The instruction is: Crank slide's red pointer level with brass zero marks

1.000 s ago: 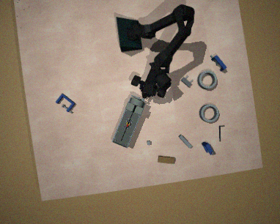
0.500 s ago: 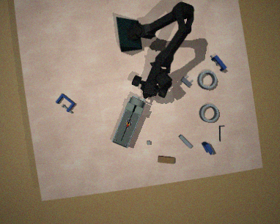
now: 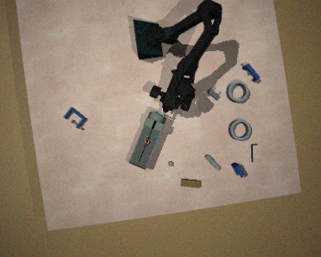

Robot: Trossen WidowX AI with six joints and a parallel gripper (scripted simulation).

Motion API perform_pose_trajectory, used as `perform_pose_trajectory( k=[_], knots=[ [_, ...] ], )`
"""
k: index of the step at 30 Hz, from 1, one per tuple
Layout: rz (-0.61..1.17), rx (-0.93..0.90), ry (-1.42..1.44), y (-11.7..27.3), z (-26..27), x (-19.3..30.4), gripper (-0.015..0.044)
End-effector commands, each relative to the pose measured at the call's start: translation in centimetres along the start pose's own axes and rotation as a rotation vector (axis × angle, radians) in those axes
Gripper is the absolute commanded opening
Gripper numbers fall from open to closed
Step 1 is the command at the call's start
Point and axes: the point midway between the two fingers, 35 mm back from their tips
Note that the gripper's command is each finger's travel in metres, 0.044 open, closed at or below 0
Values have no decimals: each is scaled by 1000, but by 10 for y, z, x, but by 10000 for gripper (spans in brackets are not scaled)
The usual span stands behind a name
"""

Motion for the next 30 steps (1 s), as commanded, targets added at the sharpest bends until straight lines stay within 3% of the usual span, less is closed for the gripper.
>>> perform_pose_trajectory(
  k=[1, 30],
  knots=[
    [-12, 2, -2, 6, -4, -7, 0],
    [-12, 3, -2, 10, -28, -17, 0]
  ],
)
Point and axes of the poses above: the point midway between the two fingers, 35 mm back from their tips, its own y axis back along the fingers, its own z axis across the jaws, x = y × z, and after that the axes turned 15 degrees about -y, right-handed
